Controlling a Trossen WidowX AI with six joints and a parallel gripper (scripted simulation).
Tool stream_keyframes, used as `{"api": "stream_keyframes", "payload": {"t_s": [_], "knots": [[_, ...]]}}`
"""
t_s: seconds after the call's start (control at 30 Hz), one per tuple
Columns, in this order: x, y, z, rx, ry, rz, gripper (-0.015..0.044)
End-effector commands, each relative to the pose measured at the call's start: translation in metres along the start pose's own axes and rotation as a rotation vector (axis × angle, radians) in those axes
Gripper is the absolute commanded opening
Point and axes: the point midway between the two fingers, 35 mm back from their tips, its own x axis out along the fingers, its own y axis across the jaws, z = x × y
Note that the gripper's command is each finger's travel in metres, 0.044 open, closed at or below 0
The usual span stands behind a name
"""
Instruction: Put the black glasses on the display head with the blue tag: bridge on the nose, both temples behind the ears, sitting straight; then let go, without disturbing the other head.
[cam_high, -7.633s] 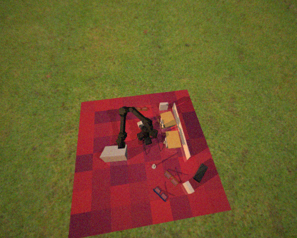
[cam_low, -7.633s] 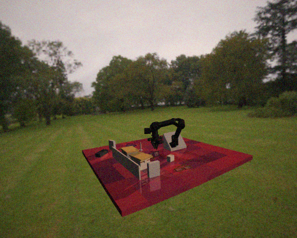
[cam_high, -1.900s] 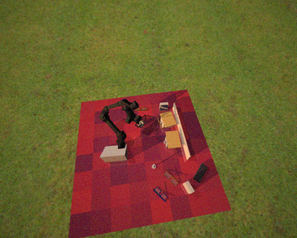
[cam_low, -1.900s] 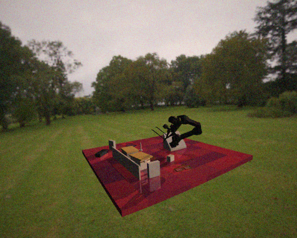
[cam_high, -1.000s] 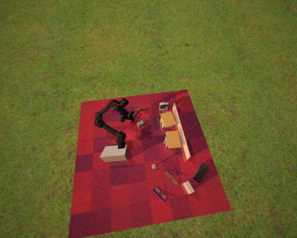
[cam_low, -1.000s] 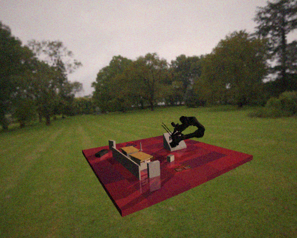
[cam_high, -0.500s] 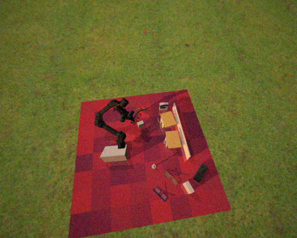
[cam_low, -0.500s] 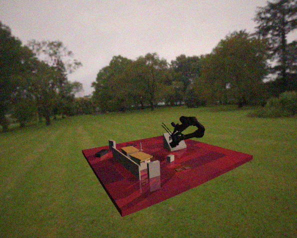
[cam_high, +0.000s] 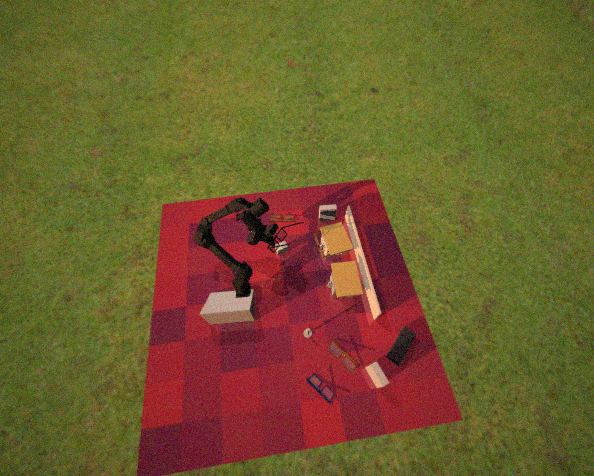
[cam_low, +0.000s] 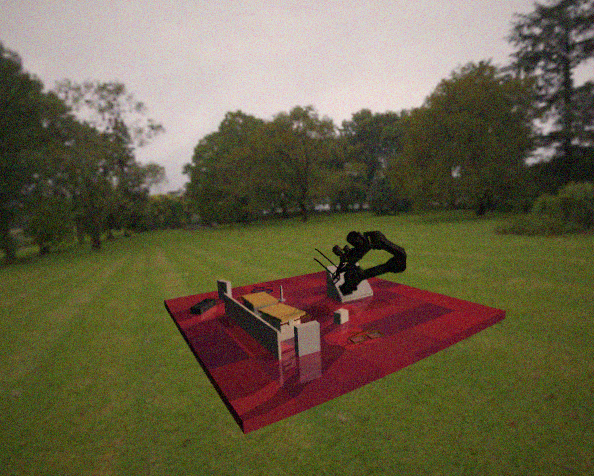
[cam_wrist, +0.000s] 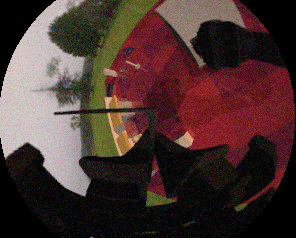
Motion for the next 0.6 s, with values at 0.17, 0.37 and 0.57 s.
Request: {"api": "stream_keyframes", "payload": {"t_s": [0.17, 0.37, 0.57], "knots": [[0.024, 0.020, 0.001, -0.090, -0.041, -0.110, 0.0000], [0.040, 0.031, 0.005, -0.148, -0.053, -0.184, 0.0000], [0.057, 0.042, 0.011, -0.202, -0.054, -0.258, 0.0000]]}}
